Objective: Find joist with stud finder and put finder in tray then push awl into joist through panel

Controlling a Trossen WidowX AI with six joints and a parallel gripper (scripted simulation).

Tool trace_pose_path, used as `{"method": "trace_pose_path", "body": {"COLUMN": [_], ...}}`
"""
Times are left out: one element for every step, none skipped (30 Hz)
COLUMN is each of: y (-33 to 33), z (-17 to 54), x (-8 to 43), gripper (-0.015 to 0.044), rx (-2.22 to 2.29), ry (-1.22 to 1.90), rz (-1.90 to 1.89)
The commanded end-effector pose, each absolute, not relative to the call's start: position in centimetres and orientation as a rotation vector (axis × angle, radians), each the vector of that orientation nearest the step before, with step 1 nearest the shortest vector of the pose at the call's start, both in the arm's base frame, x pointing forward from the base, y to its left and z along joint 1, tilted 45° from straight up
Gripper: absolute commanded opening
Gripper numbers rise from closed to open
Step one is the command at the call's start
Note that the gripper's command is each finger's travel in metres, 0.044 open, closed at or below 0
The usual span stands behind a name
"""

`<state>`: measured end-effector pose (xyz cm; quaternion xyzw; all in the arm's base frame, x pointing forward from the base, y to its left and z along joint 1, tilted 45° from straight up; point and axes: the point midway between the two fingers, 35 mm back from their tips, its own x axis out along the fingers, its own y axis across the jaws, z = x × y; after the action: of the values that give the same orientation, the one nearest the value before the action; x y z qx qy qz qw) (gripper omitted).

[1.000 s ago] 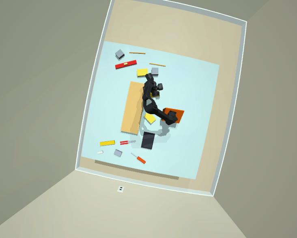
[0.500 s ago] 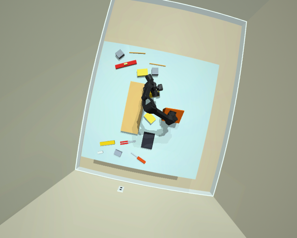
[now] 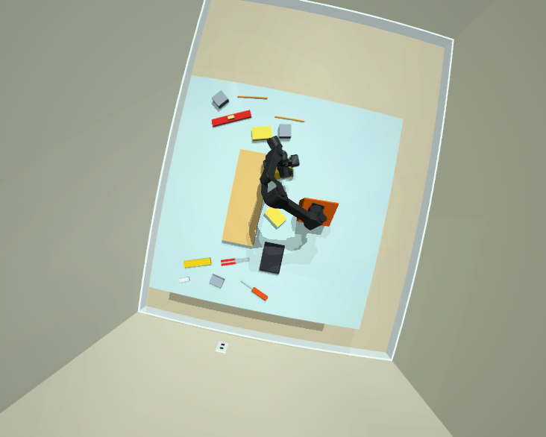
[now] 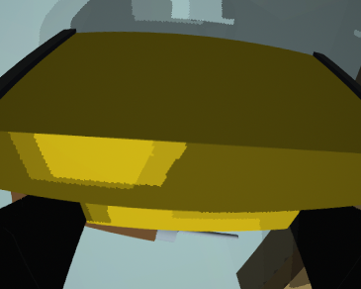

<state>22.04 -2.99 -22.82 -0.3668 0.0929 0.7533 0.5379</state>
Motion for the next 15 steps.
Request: {"method": "trace_pose_path", "body": {"y": [-3.2, -3.4, -3.5, -3.7, -3.9, -4.1, -4.2, -4.4, -4.6, -4.8, -5.0, -5.1, -5.3, -5.5, -5.7], "z": [-22.6, -22.4, -22.3, -22.1, -21.9, -21.8, -21.6, -21.4, -21.2, -21.0, -20.9, -20.7, -20.5, -20.3, -20.1], "x": [22.1, 22.1, 22.2, 22.2, 22.3, 22.3, 22.4, 22.4, 22.4, 22.5, 22.5, 22.5, 22.5, 22.6, 22.6], "gripper": [0.0235, 0.0209, 0.0183, 0.0156, 0.0130, 0.0104, 0.0078, 0.0051, 0.0025, 0.0000, 0.0000, 0.0000, 0.0000, 0.0000, 0.0000], "rx": [-0.869, -0.869, -0.869, -0.869, -0.869, -0.870, -0.870, -0.870, -0.870, -0.870, -0.870, -0.870, -0.870, -0.871, -0.871], "ry": [0.224, 0.224, 0.225, 0.225, 0.225, 0.226, 0.226, 0.226, 0.226, 0.226, 0.227, 0.227, 0.227, 0.227, 0.227], "rz": [1.789, 1.789, 1.789, 1.789, 1.789, 1.789, 1.789, 1.789, 1.789, 1.789, 1.789, 1.789, 1.789, 1.789, 1.789]}}
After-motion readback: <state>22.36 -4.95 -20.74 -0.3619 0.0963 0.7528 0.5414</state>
